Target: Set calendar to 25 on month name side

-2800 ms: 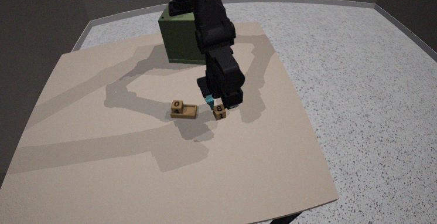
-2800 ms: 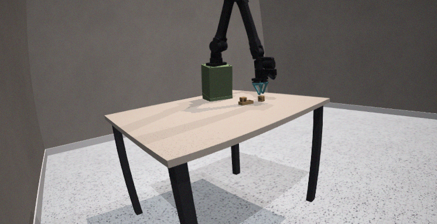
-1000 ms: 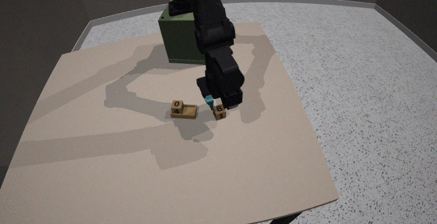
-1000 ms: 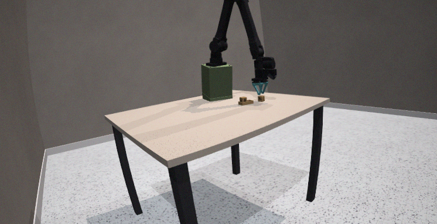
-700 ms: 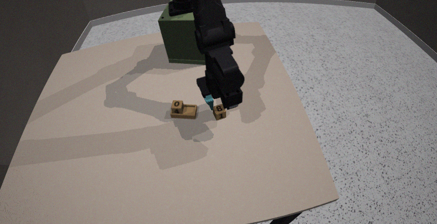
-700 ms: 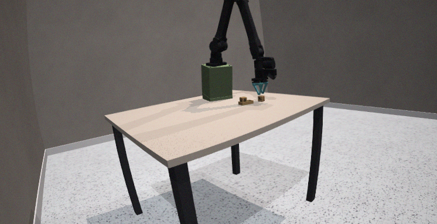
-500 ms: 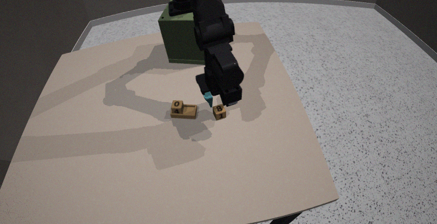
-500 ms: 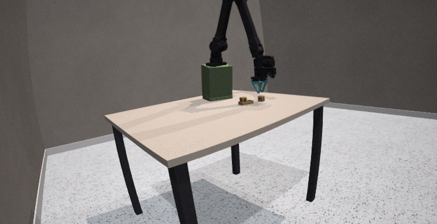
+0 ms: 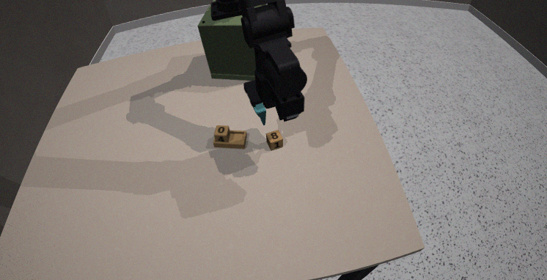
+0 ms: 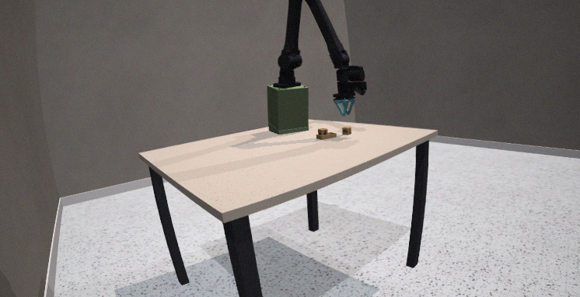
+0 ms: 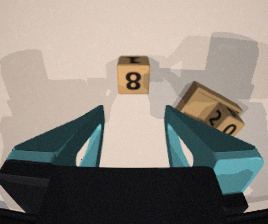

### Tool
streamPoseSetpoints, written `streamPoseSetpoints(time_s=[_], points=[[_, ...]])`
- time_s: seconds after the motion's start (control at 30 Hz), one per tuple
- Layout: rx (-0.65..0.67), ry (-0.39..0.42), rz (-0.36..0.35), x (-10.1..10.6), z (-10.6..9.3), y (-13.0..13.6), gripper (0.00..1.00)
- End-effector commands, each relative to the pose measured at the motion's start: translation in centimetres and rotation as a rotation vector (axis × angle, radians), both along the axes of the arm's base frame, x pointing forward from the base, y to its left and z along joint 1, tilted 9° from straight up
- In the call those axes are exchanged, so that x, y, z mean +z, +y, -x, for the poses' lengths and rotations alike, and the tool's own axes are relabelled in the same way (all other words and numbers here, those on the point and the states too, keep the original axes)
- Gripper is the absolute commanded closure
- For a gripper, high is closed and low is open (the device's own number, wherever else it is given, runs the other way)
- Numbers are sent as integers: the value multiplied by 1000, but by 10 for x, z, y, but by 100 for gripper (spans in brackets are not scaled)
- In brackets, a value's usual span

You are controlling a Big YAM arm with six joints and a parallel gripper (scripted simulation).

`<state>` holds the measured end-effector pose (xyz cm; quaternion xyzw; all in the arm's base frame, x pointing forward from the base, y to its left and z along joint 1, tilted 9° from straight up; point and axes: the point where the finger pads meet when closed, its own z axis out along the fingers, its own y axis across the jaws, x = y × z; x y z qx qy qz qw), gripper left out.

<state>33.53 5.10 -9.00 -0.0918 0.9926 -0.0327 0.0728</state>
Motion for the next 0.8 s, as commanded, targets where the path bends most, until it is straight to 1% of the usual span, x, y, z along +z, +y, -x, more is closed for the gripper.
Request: streamPoseSetpoints(time_s=[0.0, 0.17, 0.3, 0.37, 0.4, 0.47, 0.5, 0.57, 0.63, 0.67, 0.7, 0.77], points=[[-3, -18, -2, 8, -5, 3, 53], [17, -91, -14, 7, -7, 3, 53], [26, -193, -32, 6, -7, 3, 53], [26, -193, -32, 6, -7, 3, 53], [27, -201, -33, 1, -3, 2, 53], [30, -260, -44, 7, -6, 2, 53], [31, -275, -47, 8, -5, 2, 53], [32, -292, -49, 9, -5, 2, 53], [32, -282, -48, 5, -2, 1, 53], [32, -300, -51, 9, -13, 3, 53], [31, -298, -51, 7, -13, 3, 53], [31, -273, -47, -2, 2, 0, 53]])
